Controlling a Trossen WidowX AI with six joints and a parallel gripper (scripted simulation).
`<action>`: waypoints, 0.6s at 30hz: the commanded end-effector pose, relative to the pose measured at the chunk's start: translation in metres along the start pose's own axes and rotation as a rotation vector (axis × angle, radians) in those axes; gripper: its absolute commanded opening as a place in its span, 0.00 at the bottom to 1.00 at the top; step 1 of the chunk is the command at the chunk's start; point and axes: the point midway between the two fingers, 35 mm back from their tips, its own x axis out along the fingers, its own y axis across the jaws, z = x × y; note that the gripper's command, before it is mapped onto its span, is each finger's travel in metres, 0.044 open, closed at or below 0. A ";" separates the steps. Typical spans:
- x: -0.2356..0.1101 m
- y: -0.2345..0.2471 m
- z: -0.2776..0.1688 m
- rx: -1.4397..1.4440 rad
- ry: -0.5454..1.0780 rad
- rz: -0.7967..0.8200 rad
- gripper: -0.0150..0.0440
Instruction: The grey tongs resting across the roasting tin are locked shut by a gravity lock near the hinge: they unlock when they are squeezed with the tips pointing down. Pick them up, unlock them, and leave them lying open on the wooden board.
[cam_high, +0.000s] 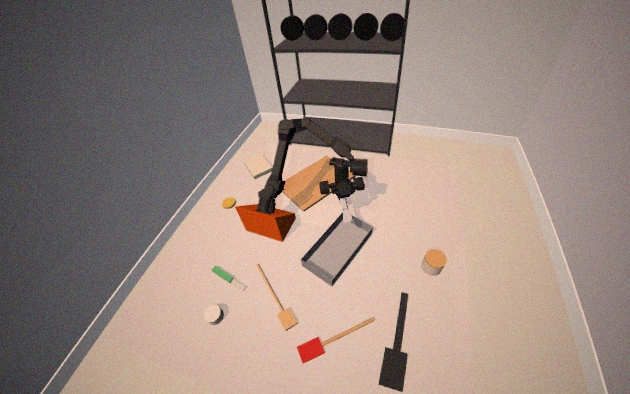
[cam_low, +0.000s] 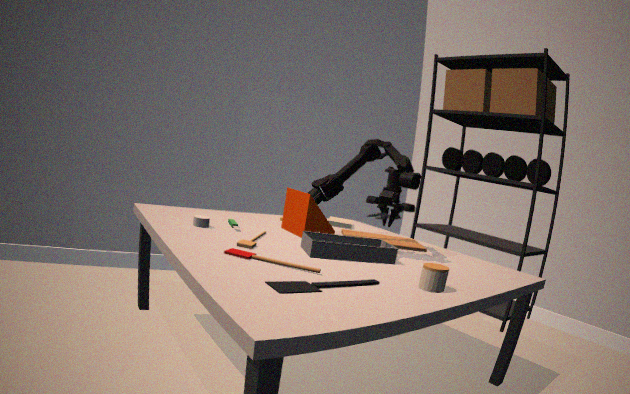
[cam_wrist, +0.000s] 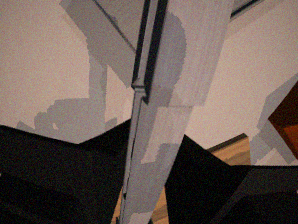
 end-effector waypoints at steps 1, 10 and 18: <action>-0.002 -0.001 -0.017 0.096 0.011 0.004 0.00; -0.005 -0.004 -0.042 0.245 0.024 0.005 0.00; -0.004 -0.005 -0.047 0.139 0.020 0.002 0.00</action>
